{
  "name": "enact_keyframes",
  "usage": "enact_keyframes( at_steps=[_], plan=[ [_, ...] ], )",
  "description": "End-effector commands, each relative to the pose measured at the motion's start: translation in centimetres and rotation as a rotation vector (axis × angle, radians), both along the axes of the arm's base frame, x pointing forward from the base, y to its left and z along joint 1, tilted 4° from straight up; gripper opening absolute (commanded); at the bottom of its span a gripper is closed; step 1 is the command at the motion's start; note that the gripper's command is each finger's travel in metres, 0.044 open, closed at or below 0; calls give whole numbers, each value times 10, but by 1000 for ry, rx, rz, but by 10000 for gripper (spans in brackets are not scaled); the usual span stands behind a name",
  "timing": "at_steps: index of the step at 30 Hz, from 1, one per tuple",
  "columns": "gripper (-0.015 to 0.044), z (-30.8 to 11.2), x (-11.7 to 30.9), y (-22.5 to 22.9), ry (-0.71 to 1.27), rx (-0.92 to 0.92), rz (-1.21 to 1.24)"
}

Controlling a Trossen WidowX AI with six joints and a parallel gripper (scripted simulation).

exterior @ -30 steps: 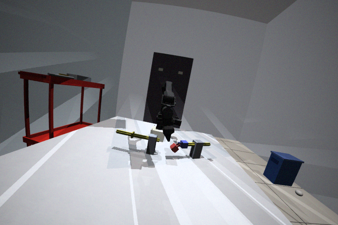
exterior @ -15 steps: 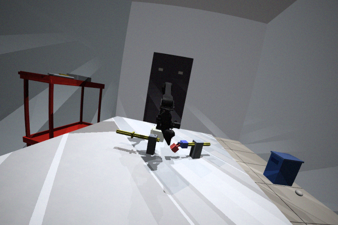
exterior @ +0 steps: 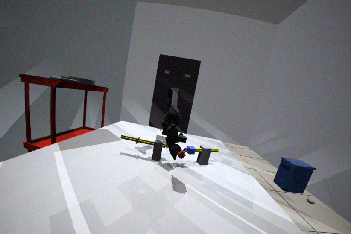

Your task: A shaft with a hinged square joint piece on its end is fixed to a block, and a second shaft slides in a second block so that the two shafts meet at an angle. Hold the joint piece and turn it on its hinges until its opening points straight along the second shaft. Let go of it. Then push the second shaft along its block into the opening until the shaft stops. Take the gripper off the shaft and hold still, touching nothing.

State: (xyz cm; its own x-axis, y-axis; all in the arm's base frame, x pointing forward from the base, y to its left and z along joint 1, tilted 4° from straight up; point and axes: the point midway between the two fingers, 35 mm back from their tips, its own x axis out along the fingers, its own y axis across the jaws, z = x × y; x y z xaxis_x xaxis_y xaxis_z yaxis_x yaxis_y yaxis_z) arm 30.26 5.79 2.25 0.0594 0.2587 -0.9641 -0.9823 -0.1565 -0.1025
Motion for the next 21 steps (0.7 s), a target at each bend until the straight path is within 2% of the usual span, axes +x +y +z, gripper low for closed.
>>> enact_keyframes(
  at_steps=[1, 8, 21],
  plan=[
    [440, -3, -3, 16, 5, 0, 2],
    [440, -3, -9, 42, 5, 3, 2],
    [440, -18, -8, 47, 5, 3, 2]
  ],
)
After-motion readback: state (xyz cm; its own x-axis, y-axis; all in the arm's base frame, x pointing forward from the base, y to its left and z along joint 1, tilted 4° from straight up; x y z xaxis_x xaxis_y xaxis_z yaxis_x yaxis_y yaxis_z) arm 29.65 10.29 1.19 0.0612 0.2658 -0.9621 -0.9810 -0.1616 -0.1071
